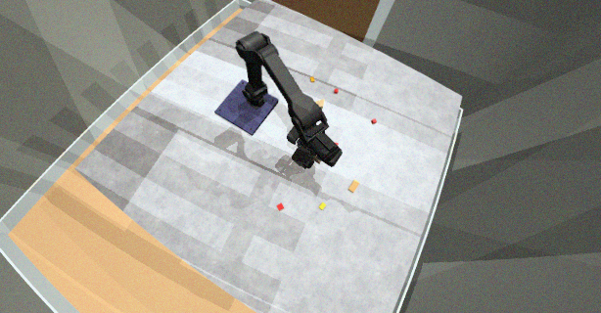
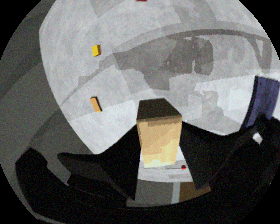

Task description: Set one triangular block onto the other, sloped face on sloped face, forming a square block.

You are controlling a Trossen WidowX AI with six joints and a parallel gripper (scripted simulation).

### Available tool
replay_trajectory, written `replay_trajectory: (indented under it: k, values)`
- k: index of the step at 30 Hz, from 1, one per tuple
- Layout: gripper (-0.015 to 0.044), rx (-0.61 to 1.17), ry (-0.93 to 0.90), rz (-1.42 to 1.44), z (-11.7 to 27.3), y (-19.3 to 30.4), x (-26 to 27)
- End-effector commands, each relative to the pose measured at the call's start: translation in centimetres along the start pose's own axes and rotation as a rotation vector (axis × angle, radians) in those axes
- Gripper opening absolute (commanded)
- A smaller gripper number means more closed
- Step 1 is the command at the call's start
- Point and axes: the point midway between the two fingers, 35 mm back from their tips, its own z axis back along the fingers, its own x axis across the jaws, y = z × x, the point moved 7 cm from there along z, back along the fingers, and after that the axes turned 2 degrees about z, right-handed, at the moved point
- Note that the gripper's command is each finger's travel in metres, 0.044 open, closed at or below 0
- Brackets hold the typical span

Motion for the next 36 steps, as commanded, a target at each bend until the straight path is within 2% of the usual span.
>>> replay_trajectory:
  k: [1,19,36]
  values:
    - [0.0,-0.02,0.018,-0.113,0.2,0.1,0.4]
    - [0.0,-0.143,0.112,-0.685,0.5,0.9,1.5]
    - [0.0,-0.3,0.126,-1.159,0.8,1.6,2.3]
